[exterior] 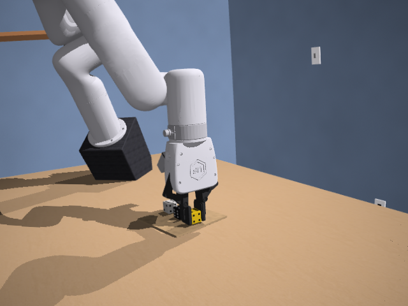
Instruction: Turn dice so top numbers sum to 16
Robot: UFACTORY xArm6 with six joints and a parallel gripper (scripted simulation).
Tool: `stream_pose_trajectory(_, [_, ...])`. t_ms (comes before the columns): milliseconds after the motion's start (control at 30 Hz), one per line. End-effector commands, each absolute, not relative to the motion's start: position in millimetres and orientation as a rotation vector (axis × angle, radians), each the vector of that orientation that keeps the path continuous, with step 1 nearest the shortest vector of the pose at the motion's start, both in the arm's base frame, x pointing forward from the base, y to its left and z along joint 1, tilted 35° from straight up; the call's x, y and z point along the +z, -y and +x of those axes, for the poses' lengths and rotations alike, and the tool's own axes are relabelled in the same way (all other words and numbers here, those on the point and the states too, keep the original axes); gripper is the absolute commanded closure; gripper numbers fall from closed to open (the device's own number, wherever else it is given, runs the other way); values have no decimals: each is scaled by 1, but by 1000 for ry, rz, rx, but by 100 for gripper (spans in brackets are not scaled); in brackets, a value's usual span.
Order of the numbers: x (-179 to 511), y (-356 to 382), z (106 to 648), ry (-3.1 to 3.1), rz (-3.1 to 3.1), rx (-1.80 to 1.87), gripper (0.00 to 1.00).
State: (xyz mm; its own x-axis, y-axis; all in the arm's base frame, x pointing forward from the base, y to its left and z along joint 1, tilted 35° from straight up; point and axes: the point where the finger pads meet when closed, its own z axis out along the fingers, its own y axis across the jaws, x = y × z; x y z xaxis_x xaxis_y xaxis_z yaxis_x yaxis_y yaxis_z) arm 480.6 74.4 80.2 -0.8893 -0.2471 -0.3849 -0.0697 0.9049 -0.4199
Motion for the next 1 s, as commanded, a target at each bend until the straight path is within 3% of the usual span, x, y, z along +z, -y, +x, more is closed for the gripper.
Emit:
stream_pose_trajectory(0, [81,-75,481,-2627,-231,-555,79])
stream_pose_trajectory(967, [78,-74,483,-2627,-231,-556,79])
